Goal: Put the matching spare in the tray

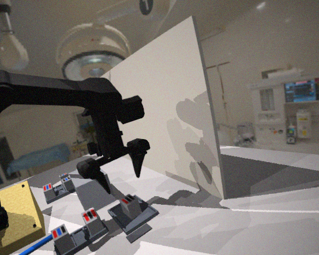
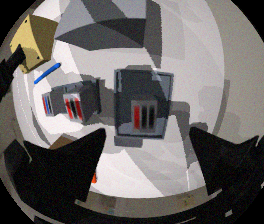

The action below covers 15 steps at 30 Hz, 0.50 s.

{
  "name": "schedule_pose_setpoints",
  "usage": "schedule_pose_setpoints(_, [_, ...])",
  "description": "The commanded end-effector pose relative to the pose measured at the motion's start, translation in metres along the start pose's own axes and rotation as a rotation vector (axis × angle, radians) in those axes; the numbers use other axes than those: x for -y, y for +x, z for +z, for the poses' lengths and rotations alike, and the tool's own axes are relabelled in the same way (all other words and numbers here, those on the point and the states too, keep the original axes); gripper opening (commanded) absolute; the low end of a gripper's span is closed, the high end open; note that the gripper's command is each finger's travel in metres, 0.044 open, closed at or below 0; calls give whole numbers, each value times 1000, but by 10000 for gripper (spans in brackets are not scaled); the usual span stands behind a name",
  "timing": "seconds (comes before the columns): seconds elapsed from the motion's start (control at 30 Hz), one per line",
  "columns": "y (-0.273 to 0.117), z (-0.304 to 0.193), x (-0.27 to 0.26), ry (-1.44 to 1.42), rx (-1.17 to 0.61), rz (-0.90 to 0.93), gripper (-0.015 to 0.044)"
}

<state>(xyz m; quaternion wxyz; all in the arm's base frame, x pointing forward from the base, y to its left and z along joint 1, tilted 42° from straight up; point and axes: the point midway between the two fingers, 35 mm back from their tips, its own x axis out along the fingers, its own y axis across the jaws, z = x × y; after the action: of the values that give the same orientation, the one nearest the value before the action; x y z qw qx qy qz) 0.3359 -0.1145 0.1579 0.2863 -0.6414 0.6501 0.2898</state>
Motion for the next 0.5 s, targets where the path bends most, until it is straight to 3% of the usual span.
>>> schedule_pose_setpoints(0.0, [-42, -1, -5, 1, -4, 0, 440])
schedule_pose_setpoints(0.47, [-39, 1, -2, -4, -1, -14, 440])
